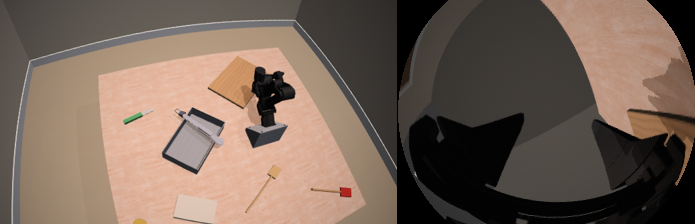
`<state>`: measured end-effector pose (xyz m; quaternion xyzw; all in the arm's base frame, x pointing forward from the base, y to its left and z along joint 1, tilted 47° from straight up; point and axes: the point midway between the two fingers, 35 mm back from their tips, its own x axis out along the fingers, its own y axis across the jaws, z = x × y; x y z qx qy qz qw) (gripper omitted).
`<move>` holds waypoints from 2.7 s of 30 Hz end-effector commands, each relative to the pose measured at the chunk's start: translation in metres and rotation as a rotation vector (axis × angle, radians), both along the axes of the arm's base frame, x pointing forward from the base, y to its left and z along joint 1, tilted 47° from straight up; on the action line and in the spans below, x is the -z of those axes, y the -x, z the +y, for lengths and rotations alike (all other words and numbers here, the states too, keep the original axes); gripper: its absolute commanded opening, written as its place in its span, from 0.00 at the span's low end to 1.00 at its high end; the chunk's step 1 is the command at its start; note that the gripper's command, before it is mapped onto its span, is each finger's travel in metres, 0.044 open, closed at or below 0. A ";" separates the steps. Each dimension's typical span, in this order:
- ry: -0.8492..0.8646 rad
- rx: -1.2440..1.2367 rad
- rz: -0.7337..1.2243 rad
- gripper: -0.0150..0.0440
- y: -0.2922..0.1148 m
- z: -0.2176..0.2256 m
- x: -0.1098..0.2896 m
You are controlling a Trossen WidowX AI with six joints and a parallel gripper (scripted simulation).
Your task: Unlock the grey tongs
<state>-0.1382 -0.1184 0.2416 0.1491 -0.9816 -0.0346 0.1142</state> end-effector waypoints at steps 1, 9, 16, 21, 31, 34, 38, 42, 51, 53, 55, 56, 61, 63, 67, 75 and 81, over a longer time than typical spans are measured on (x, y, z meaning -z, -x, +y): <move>-0.005 -0.003 0.002 0.89 0.000 -0.001 0.000; -0.206 -0.122 0.092 0.69 -0.019 -0.031 -0.013; -0.492 -0.318 0.283 0.69 -0.060 -0.076 -0.032; -0.702 -0.523 0.514 0.69 -0.115 -0.113 -0.047; -0.977 -0.835 1.040 0.69 -0.233 -0.141 -0.059; -1.047 -0.878 1.195 0.69 -0.260 -0.140 -0.058; -1.063 -0.949 1.390 0.69 -0.301 -0.131 -0.056; -1.131 -0.990 1.613 0.69 -0.335 -0.122 -0.045; -1.164 -1.036 2.462 0.69 -0.435 -0.058 0.000; -1.118 -1.008 2.634 0.69 -0.449 -0.040 0.007; -1.068 -0.965 2.824 0.69 -0.463 -0.021 0.018; -1.036 -0.950 2.923 0.69 -0.469 -0.009 0.025; -0.869 -0.945 3.161 0.69 -0.489 0.030 0.043; -0.828 -0.915 3.244 0.69 -0.490 0.038 0.050; -0.750 -0.770 3.566 0.69 -0.489 0.061 0.071; -0.666 -0.650 3.778 0.69 -0.486 0.076 0.084; -0.666 -0.651 3.778 0.69 -0.485 0.084 0.093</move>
